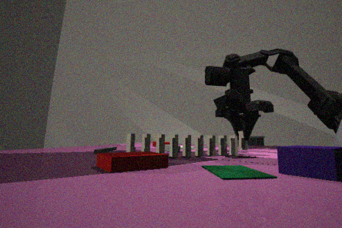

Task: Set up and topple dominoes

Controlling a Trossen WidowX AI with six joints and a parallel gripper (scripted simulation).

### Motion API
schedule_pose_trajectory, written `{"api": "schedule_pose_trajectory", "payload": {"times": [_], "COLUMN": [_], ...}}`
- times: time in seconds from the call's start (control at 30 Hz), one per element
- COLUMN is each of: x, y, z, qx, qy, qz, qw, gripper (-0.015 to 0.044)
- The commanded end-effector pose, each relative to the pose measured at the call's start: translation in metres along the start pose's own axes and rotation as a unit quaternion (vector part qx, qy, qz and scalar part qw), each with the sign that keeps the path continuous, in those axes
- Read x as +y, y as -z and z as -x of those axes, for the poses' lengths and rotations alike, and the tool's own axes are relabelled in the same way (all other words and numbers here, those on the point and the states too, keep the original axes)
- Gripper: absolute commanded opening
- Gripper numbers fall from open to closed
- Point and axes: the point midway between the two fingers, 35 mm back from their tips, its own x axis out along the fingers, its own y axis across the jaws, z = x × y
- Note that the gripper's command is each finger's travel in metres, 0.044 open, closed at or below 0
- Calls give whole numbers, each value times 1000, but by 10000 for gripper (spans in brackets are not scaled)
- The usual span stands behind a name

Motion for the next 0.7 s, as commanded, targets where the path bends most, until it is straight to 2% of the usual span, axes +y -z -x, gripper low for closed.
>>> {"api": "schedule_pose_trajectory", "payload": {"times": [0.0, 0.33, 0.67], "x": [0, 0, 0], "y": [2, 2, 2], "z": [-8, -8, -8], "qx": [1, 1, 1], "qy": [4, 4, 4], "qz": [3, 3, 3], "qw": [1000, 1000, 1000], "gripper": [107, 107, 370]}}
